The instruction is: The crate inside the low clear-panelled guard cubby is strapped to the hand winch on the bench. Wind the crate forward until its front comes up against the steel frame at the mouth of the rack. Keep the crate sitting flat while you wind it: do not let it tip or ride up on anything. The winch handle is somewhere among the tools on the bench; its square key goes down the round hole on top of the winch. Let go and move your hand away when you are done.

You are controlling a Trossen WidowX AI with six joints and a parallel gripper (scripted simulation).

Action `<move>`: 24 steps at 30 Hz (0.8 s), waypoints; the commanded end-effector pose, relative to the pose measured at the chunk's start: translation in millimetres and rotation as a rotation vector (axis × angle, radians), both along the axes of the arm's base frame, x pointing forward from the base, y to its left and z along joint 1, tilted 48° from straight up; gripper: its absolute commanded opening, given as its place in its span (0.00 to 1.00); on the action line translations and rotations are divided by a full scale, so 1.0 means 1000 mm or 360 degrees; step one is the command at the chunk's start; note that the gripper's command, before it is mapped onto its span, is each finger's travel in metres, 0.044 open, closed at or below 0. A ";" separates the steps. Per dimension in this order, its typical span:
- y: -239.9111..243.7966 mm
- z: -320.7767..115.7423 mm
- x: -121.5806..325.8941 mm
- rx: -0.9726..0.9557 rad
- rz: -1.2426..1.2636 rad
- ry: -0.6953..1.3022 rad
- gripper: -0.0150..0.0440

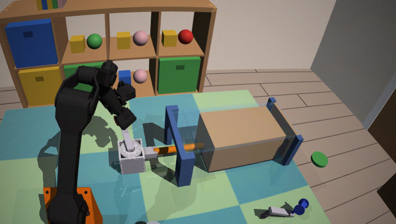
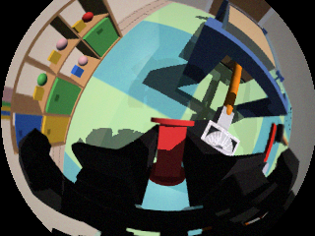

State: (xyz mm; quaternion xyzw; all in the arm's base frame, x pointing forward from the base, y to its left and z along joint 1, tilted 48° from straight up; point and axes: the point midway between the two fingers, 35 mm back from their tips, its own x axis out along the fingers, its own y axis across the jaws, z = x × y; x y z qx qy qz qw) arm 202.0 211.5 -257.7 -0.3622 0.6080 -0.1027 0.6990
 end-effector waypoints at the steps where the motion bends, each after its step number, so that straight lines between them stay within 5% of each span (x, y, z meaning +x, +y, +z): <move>1: -0.001 0.000 -0.014 -0.0003 -0.0008 0.0046 0.25; 24: -0.004 0.010 -0.042 -0.0003 -0.0008 0.0050 0.25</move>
